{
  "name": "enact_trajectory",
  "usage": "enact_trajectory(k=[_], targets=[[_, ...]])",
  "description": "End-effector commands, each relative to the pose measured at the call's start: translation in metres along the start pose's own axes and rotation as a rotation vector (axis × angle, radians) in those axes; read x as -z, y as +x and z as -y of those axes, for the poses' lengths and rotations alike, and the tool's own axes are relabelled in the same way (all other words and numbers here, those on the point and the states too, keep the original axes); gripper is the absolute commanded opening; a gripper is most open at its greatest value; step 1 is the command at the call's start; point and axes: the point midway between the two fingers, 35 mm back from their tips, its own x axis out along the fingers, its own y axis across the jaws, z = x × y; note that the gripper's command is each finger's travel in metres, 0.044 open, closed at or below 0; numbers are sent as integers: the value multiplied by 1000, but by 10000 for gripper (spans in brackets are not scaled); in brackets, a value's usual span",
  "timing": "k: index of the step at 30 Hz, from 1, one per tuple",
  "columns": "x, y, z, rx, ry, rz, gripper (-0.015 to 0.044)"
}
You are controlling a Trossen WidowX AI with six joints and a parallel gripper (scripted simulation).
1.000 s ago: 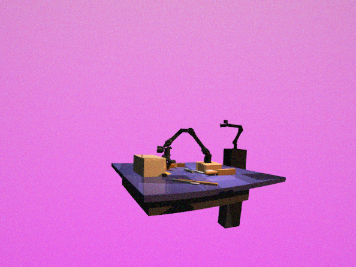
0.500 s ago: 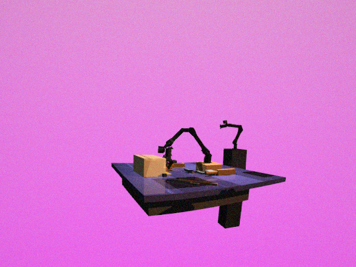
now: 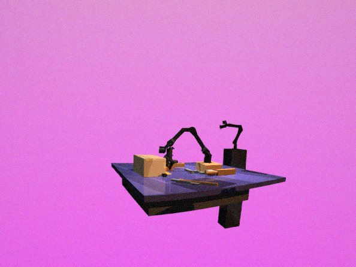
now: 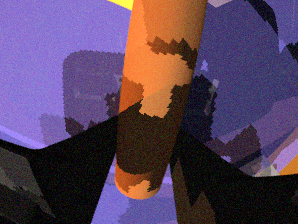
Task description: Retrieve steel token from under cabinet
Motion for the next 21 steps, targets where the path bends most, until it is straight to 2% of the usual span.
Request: enact_trajectory(k=[1,21], targets=[[-1,1,-8,-13,-3,4,0],[-1,1,-27,-14,-3,4,0]])
